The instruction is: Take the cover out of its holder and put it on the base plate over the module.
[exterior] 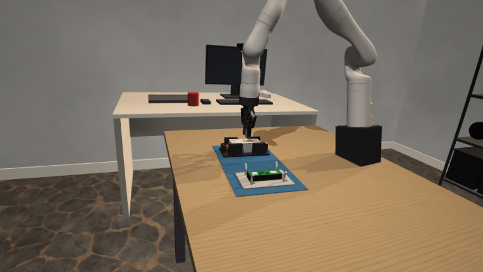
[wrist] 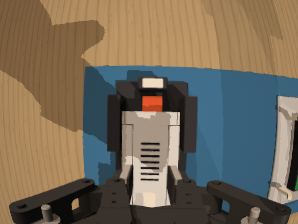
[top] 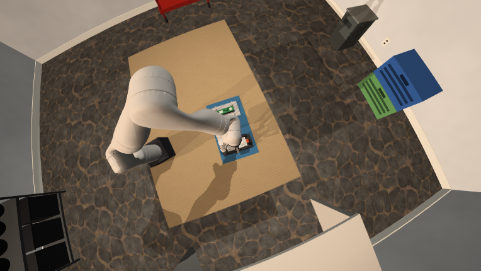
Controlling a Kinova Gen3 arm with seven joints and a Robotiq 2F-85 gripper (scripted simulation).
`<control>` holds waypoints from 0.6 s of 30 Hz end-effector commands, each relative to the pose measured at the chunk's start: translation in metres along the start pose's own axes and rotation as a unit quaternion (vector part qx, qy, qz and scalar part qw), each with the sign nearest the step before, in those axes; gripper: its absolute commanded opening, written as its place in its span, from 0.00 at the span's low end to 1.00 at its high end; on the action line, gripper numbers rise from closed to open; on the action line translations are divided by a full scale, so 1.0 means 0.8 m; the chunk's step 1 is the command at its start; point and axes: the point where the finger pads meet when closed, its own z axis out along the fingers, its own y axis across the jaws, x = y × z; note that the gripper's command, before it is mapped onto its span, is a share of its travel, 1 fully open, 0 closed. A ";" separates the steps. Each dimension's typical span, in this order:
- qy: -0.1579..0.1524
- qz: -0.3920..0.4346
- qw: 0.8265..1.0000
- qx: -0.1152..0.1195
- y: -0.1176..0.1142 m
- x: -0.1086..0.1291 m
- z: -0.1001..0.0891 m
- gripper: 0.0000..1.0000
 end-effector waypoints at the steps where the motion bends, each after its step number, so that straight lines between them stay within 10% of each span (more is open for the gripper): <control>1: -0.001 0.000 1.000 0.000 0.000 -0.001 -0.001 0.01; 18: -0.001 0.000 1.000 0.000 0.000 -0.001 -0.001 0.00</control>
